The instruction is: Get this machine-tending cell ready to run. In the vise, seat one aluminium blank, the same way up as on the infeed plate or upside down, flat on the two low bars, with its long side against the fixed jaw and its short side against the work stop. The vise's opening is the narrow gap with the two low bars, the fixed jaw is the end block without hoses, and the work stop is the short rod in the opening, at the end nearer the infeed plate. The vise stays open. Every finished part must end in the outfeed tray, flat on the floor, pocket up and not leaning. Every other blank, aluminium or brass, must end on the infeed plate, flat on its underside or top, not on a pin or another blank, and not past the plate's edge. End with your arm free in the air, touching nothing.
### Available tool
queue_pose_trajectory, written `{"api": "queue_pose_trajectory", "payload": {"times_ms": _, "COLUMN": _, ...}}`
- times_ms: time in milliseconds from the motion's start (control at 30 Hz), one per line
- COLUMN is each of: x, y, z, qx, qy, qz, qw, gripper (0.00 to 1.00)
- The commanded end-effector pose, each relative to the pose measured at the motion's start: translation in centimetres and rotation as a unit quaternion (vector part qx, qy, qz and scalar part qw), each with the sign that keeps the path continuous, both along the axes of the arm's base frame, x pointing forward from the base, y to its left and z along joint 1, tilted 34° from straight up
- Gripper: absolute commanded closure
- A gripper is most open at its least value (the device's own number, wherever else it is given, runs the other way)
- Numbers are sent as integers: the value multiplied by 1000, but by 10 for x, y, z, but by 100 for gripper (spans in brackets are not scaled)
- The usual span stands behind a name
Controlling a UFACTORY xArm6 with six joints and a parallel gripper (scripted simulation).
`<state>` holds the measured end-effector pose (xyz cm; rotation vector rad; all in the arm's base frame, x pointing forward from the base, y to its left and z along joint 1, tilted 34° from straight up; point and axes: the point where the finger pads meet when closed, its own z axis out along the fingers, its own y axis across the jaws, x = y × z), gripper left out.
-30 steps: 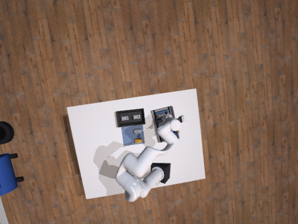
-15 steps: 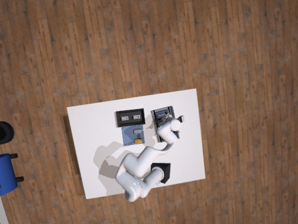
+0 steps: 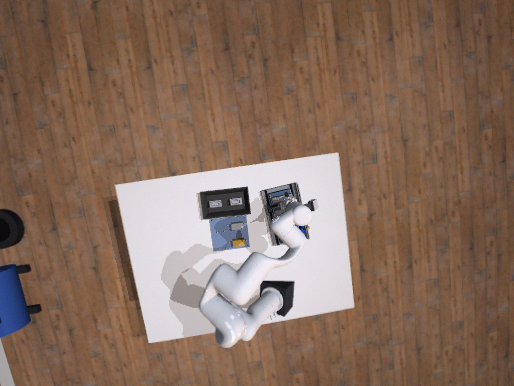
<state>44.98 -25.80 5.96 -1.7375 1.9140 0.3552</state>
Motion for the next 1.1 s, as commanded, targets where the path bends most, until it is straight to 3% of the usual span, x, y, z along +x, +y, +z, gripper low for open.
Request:
{"api": "queue_pose_trajectory", "payload": {"times_ms": 0, "x": 1, "y": -1, "z": 1, "qx": -2, "qy": -2, "qz": -1, "qw": 1000, "gripper": 100}}
{"api": "queue_pose_trajectory", "payload": {"times_ms": 1067, "x": 3, "y": 3, "z": -5, "qx": -2, "qy": -2, "qz": 0, "qw": 1000, "gripper": 100}}
